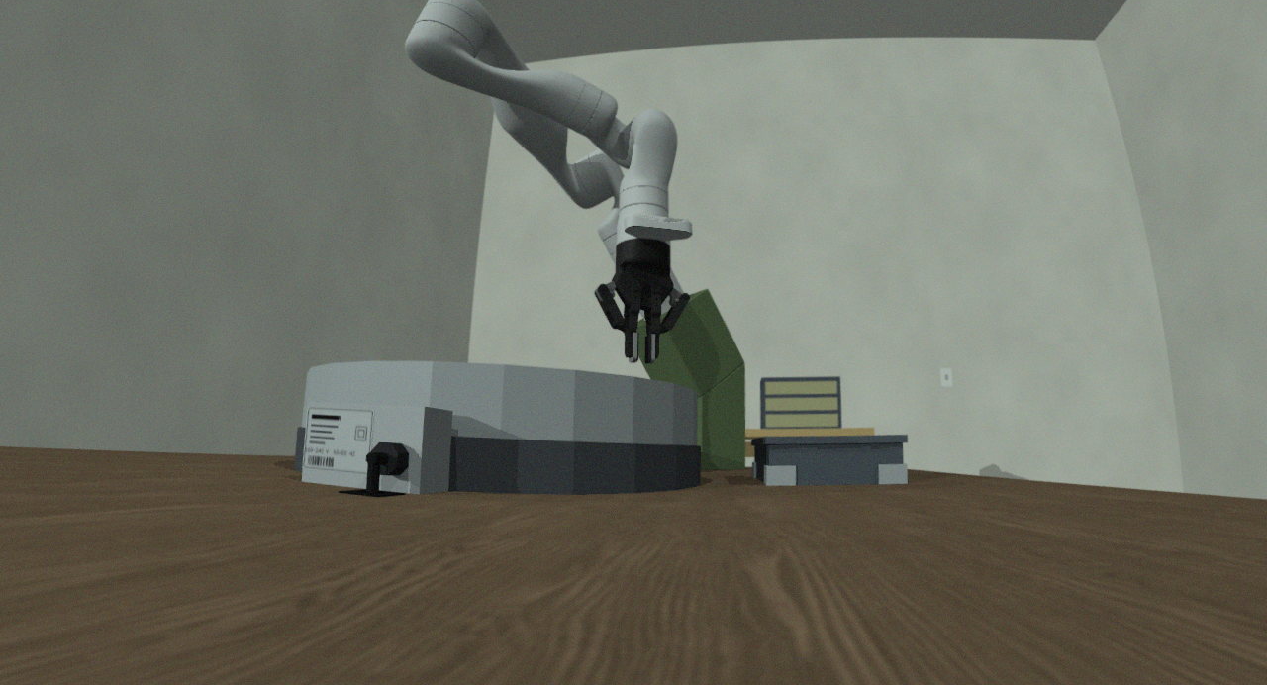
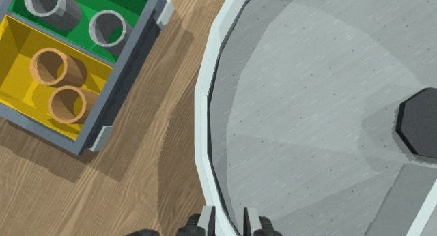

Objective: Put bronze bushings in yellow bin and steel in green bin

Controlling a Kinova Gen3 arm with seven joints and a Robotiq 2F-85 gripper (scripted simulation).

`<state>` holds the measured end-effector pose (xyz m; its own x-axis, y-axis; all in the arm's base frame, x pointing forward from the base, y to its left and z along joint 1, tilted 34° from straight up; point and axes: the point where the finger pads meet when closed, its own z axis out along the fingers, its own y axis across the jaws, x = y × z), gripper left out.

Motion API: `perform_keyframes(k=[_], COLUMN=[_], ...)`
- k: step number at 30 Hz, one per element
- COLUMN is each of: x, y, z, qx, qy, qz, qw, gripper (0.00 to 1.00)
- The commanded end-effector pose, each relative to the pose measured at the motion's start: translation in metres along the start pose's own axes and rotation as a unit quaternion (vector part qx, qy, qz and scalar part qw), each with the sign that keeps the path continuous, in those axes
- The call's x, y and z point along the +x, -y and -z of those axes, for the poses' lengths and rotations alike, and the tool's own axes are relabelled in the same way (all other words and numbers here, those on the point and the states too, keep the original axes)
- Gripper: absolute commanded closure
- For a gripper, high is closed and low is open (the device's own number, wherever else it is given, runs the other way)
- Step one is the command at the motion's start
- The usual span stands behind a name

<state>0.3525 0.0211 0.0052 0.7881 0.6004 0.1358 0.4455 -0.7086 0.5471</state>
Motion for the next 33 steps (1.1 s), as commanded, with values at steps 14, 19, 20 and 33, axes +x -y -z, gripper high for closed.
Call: perform_keyframes(k=[14,19,20,33], x=[-0.026,-0.033,-0.033,-0.062], y=[-0.063,-0.077,-0.077,-0.134], z=[-0.002,-0.003,-0.003,-0.007], qx=[0.0,0.001,0.001,0.002], qy=[0.005,0.005,0.005,0.004], qz=[0.253,0.32,0.32,0.564], qw=[0.967,0.947,0.947,0.826], gripper=[0.82,0.82,0.82,0.82])
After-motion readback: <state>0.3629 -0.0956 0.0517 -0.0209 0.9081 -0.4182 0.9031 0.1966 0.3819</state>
